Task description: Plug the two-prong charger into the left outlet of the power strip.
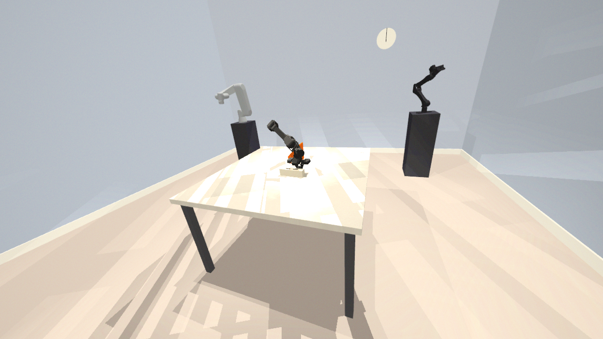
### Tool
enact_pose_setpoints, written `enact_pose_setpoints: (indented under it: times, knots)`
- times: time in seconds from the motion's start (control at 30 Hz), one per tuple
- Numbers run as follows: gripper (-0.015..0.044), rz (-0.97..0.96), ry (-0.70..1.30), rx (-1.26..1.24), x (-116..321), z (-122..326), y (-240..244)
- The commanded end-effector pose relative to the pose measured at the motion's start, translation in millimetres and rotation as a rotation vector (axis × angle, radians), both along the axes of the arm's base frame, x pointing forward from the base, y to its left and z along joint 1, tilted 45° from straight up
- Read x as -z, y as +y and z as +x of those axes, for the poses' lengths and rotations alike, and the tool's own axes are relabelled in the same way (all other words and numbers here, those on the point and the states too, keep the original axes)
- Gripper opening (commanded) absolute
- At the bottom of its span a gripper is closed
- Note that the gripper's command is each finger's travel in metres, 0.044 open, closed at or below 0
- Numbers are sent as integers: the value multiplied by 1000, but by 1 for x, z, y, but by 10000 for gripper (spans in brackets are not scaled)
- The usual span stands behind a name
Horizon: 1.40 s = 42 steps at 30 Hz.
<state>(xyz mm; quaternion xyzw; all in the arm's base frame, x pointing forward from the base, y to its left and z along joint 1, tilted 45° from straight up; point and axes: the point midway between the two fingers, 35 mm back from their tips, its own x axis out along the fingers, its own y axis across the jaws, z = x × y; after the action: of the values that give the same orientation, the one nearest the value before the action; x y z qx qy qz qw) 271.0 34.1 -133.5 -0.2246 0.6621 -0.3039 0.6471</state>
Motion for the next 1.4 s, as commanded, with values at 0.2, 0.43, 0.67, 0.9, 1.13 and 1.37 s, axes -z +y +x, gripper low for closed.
enact_pose_setpoints:
  times: [0.2,0.43,0.67,0.9,1.13,1.37]
  knots:
    - [0,-1,-5,1,0,2,0]
    - [0,-2,-8,1,-1,3,1]
    - [0,-2,-8,1,-1,4,1]
    - [0,-2,-8,1,-1,4,1]
    - [0,-2,-8,1,-1,5,1]
    - [0,-2,-8,1,-1,6,1]
